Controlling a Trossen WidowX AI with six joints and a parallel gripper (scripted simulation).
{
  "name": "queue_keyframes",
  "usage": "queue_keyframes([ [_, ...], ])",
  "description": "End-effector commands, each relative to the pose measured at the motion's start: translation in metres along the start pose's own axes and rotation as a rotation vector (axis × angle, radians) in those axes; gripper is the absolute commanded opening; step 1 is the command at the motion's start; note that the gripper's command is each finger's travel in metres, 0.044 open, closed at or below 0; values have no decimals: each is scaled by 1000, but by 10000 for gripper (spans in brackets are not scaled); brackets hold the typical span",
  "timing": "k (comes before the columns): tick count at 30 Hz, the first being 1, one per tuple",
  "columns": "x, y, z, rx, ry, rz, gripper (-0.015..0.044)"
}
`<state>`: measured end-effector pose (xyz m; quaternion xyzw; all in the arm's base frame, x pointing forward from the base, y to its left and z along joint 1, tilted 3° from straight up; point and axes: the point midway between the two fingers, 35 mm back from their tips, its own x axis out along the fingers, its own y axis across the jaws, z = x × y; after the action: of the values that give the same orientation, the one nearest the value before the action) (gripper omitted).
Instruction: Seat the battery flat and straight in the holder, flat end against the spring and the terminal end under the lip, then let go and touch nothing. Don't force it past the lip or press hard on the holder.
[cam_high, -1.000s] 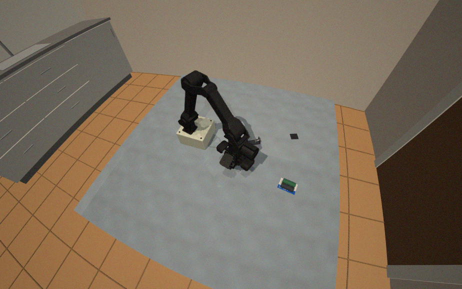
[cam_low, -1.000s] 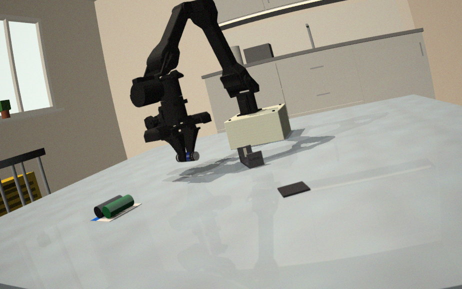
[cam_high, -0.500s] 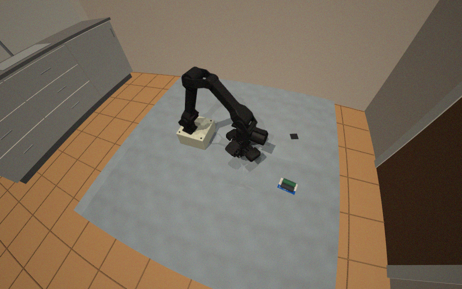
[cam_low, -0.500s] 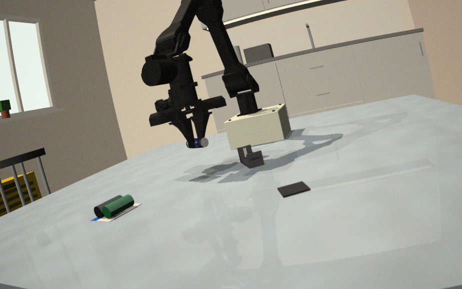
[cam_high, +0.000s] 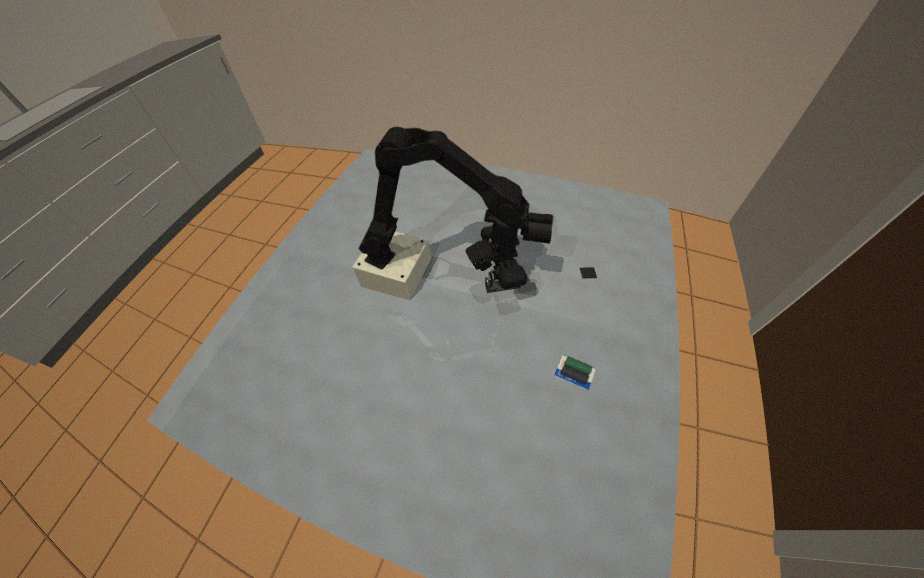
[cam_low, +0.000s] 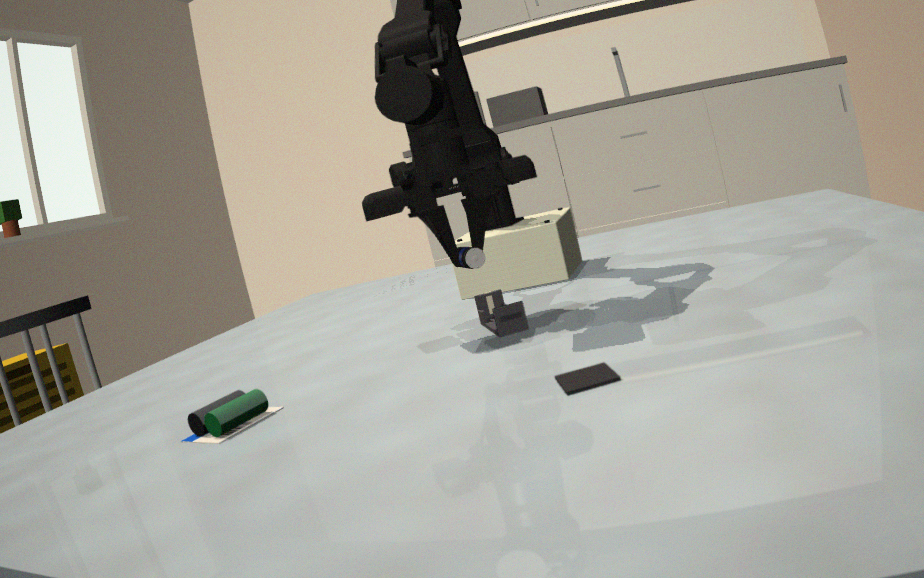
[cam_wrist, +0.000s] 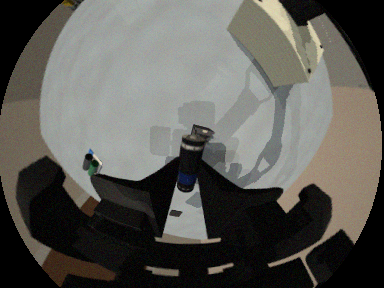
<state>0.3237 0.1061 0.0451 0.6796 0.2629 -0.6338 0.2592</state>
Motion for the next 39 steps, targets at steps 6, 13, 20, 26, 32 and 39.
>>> queue_keyframes([
  [6, -5, -19, -12, 105, 2, -1, 73],
  [13, 6, -19, -11, 103, -66, -6, 73],
  [20, 22, -18, -8, 100, -175, -14, 73],
  [26, 35, -18, -6, 96, -257, -25, 73],
  [32, 36, -18, -7, 97, -279, -27, 73],
  [39, 39, -17, -9, 98, -319, -31, 73],
])
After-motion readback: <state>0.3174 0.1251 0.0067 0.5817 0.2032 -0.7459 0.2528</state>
